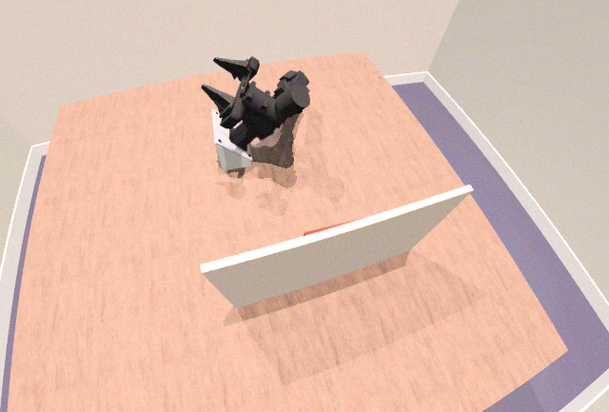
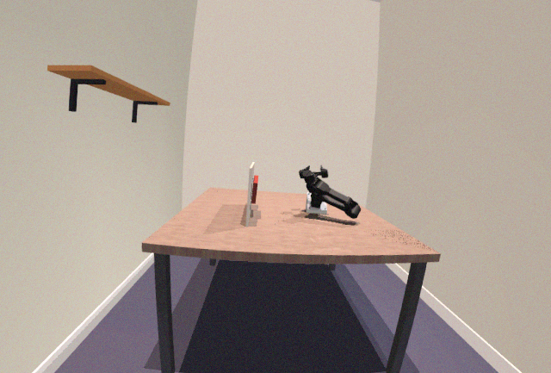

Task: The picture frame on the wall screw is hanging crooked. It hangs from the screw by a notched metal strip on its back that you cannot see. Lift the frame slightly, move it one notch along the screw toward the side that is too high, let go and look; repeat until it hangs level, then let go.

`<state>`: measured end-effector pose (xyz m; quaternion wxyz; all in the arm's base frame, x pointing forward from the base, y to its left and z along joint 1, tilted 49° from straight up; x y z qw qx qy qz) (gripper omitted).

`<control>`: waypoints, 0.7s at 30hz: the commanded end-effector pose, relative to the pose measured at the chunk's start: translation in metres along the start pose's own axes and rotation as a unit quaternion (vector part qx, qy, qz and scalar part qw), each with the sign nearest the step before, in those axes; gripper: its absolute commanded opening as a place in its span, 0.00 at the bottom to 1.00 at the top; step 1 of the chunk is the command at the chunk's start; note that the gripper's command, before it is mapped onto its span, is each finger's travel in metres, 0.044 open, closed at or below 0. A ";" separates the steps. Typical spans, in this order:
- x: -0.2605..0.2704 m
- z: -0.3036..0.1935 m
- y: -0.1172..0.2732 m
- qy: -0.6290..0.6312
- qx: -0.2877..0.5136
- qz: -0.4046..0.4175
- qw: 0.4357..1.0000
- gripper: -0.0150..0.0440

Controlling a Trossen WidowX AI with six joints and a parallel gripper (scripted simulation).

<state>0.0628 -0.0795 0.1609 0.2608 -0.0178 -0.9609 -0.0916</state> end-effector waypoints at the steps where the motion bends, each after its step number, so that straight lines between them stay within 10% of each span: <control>1: 0.000 0.000 0.000 -0.009 0.001 -0.003 1.000 0.89; 10: -0.011 -0.018 0.002 -0.435 -0.024 -0.137 0.890 0.69; 21: -0.024 -0.044 0.011 -0.817 -0.198 -0.248 0.482 0.69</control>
Point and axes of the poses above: the point midway between the two fingers, 35 mm back from their tips, its own y axis back along the fingers, its own x axis across the jaws, z = x × y, the point moved 10 cm from there along y, back along the fingers, and after that the axes turned 8 degrees about y, right-handed, at the moved point
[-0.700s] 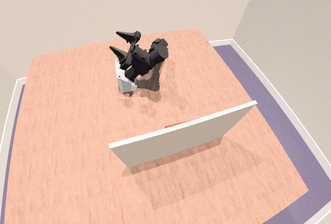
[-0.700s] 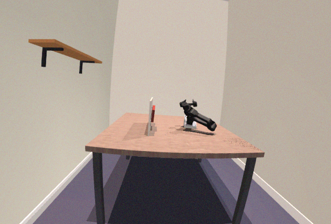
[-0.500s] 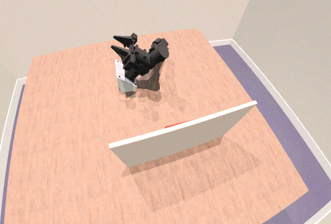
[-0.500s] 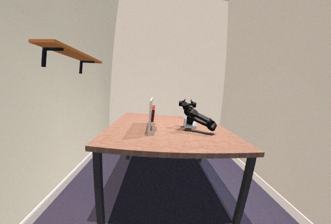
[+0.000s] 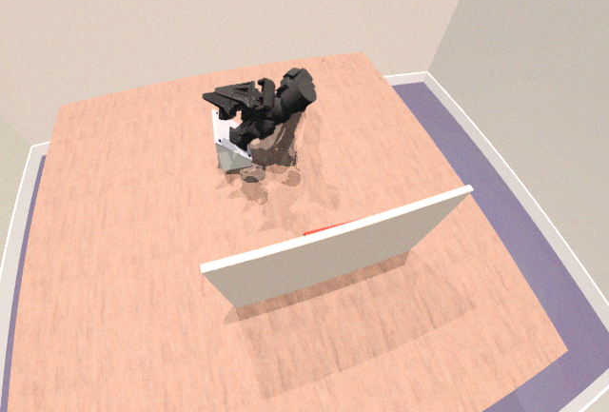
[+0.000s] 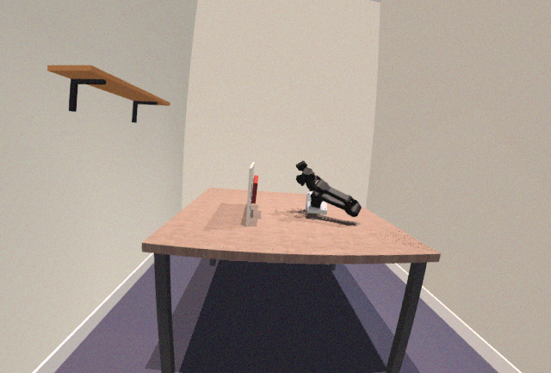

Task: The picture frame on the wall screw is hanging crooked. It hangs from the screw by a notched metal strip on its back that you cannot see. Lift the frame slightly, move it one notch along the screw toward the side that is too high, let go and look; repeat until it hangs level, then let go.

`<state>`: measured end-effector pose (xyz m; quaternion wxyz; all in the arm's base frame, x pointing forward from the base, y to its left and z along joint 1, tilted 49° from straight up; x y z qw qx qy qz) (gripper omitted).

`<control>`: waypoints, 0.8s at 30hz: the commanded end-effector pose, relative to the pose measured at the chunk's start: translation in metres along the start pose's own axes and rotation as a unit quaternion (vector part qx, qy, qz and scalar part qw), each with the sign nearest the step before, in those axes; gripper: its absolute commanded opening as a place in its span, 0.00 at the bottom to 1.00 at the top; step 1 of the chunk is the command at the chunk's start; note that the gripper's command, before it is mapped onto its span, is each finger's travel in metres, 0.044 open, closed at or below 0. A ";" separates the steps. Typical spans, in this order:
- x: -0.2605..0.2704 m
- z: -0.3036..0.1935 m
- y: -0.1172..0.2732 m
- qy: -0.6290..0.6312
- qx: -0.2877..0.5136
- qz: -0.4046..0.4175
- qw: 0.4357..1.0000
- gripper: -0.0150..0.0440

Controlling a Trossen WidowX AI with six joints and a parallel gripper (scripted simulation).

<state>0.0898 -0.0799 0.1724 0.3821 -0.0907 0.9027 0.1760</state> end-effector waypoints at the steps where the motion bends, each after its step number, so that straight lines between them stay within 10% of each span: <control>1: -0.026 0.002 0.002 -0.419 -0.135 -0.044 0.897 0.69; 24: -0.068 0.007 0.015 -0.859 -0.372 0.166 0.312 0.69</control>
Point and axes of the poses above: the point midway between the two fingers, 35 mm back from their tips, its own y axis back along the fingers, its own x axis across the jaws, z = x × y, the point moved 10 cm from there along y, back along the fingers, and after that the axes turned 8 degrees about y, right-handed, at the moved point
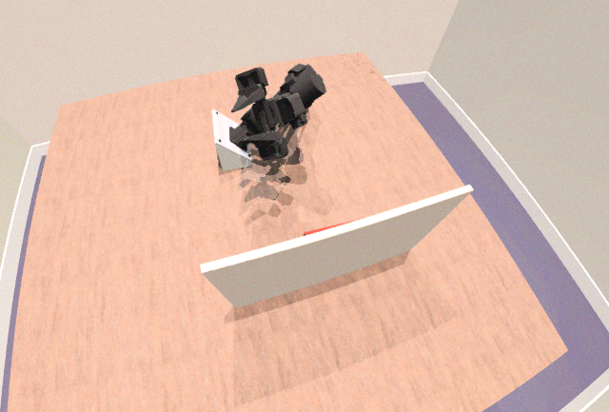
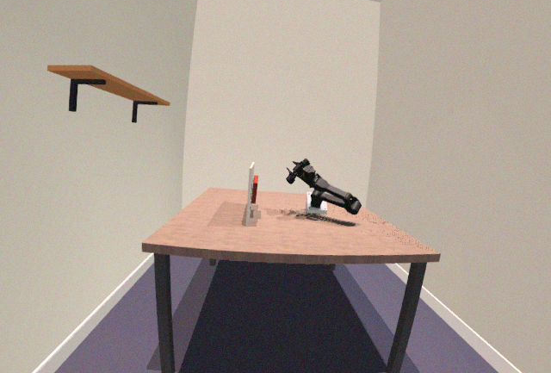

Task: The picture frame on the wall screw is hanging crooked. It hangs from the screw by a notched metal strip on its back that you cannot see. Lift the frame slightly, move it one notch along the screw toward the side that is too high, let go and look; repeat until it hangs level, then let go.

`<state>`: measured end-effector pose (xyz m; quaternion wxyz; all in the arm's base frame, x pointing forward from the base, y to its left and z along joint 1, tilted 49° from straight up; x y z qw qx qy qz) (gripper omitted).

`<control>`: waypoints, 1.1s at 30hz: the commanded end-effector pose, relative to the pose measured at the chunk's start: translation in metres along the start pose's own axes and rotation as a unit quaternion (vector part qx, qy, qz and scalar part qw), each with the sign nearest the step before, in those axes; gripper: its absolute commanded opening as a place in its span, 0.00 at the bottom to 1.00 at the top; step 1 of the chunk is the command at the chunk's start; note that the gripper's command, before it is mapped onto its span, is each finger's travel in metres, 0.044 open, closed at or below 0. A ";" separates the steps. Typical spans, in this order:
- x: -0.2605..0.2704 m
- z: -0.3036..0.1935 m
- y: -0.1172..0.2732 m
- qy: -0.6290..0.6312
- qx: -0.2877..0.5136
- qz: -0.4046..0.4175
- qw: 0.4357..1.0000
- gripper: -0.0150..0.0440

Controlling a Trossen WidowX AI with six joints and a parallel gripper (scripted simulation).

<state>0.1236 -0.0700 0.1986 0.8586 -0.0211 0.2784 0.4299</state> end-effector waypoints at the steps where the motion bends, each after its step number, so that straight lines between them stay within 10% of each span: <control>1: 0.002 0.029 0.000 -0.411 -0.060 0.145 0.898 0.69; 28: 0.009 0.071 0.010 -0.862 0.211 0.377 0.264 0.69; 33: 0.010 0.072 0.010 -0.866 0.227 0.377 0.237 0.69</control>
Point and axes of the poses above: the point midway between the two fingers, 35 mm back from their tips, its own y axis back along the fingers, its own x axis across the jaws, z = x × y, the point moved 10 cm from there along y, back along the fingers, and after that the axes turned 8 degrees about y, right-handed, at the moved point
